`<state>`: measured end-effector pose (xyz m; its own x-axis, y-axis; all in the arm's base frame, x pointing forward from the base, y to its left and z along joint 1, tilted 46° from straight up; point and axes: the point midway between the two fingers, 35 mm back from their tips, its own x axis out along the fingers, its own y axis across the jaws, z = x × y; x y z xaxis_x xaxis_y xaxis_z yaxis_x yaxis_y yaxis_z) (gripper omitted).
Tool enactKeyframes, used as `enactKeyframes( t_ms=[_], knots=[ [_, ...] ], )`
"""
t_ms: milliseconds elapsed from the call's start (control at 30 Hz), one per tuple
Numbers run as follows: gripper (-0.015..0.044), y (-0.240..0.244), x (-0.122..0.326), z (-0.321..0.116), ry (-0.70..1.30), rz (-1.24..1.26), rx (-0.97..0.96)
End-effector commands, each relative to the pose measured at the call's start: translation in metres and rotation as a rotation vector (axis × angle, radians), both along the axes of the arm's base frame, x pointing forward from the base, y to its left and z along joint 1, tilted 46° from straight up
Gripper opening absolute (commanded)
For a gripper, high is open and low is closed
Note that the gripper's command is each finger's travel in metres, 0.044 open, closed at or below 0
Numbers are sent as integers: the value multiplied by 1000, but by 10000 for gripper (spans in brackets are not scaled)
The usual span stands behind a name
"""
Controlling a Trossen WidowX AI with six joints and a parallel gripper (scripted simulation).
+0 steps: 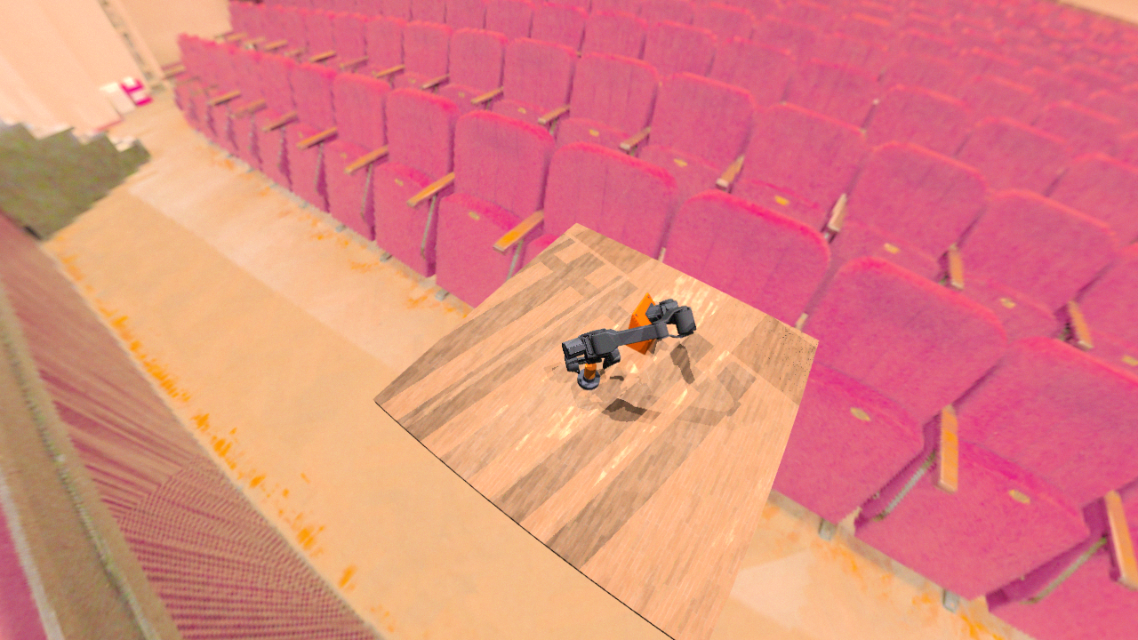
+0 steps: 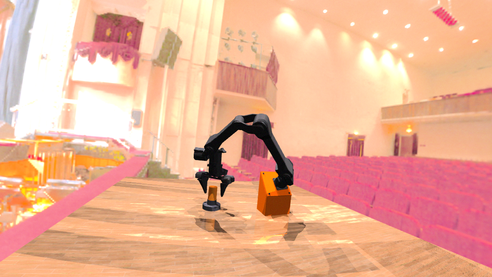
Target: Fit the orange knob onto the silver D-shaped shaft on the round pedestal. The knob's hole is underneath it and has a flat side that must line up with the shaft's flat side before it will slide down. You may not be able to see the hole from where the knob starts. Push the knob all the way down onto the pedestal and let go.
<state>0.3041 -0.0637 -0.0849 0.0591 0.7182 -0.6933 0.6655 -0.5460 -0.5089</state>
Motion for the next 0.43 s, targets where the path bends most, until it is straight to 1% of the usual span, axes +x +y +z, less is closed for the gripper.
enactKeyframes(
  t_ms=[0, 67, 100, 400],
  knots=[
    [440, -44, 0, 36, -19, -13, -19],
    [440, -60, -5, 55, -19, -12, -17],
    [440, -63, -5, 57, -19, -12, -17],
    [440, -65, -2, 56, -19, -12, -17]
  ],
)
